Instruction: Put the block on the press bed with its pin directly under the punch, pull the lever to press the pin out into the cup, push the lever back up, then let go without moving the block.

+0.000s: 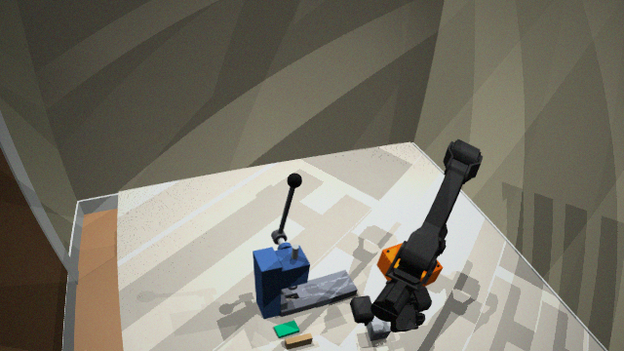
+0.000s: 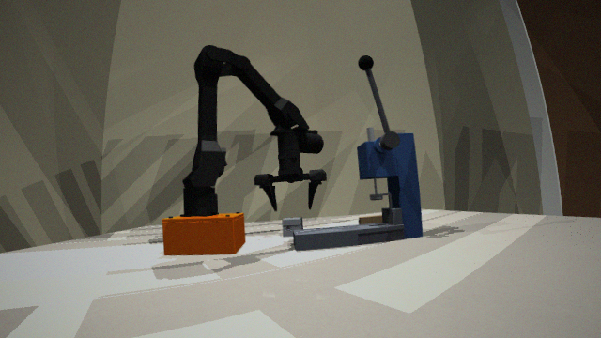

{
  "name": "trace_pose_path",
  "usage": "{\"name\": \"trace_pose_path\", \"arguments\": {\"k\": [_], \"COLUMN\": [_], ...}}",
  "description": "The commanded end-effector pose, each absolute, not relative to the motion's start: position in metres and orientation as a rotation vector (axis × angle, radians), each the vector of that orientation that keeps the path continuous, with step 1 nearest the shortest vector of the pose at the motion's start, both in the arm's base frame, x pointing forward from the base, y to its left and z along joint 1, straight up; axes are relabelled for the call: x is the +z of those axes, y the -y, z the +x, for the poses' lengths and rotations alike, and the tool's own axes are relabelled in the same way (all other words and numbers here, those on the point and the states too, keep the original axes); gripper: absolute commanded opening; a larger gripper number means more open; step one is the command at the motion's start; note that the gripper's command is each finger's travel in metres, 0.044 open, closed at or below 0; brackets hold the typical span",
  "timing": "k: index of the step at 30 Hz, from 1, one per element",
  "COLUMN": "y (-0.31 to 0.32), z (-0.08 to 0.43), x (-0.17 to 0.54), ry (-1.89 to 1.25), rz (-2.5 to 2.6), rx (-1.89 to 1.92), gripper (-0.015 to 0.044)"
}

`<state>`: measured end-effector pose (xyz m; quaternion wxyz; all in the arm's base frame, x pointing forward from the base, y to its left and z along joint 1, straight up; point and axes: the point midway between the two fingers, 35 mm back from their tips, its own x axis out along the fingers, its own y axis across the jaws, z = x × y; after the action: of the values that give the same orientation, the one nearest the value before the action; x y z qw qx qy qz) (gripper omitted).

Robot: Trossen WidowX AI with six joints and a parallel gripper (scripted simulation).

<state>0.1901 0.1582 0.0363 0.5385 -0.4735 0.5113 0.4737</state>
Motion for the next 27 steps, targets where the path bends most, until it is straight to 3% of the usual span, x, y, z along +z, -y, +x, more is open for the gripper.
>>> {"name": "trace_pose_path", "arguments": {"k": [1, 27], "y": [-0.156, -0.157], "z": [0.189, 0.190], "x": [0.030, -0.012], "ry": [-1.231, -1.232], "rz": [-1.129, -1.129], "rx": [1.122, 1.123], "gripper": [0.0440, 0.0440]}}
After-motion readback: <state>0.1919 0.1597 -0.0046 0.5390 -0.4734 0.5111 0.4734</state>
